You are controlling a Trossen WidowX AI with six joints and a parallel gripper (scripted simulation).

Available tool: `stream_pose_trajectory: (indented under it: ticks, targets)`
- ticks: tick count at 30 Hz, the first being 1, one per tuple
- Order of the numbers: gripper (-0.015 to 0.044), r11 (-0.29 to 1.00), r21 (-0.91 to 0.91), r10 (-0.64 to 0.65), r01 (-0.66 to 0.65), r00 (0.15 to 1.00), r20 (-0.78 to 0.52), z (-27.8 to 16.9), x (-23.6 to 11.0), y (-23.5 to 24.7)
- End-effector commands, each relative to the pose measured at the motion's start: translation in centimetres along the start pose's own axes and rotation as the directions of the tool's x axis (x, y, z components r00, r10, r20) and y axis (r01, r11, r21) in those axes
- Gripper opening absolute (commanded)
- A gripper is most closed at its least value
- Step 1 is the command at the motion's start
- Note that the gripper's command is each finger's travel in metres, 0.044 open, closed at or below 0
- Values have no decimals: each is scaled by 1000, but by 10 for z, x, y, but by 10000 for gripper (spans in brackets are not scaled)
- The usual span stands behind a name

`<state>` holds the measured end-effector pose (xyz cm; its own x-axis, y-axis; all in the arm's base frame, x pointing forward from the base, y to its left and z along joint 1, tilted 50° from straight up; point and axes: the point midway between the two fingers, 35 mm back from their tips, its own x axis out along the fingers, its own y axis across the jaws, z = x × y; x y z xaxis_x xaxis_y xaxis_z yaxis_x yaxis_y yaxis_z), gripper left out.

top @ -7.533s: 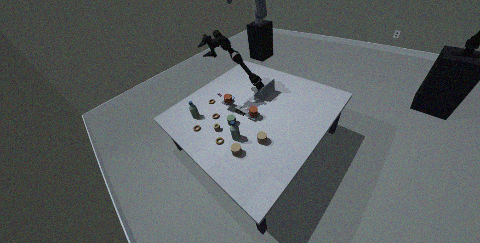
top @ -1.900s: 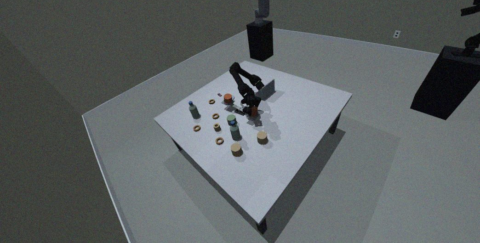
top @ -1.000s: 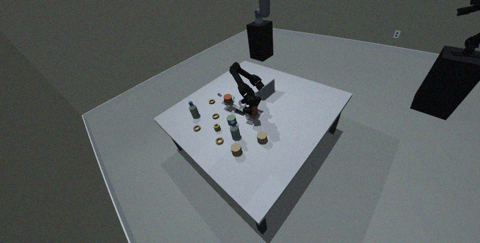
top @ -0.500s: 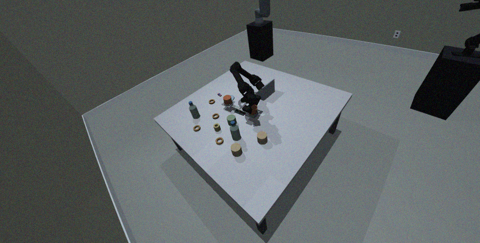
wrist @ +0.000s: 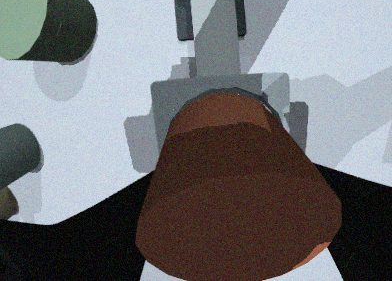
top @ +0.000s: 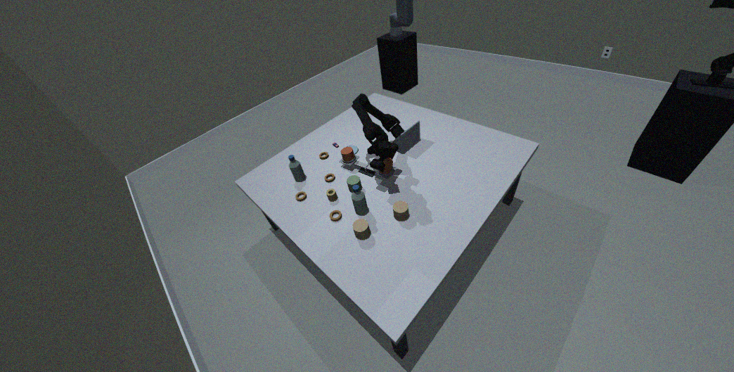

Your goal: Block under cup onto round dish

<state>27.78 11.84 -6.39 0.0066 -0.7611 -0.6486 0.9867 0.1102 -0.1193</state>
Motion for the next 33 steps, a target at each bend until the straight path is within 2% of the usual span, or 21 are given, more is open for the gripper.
stream_pose_trajectory:
  ticks: [1, 33]
  targets:
    - [0, 1000, 13, 17, -17, 1000, -20, -5, -12, 4]
    - [0, 1000, 12, 16, -16, 1000, -21, -4, -53, 2]
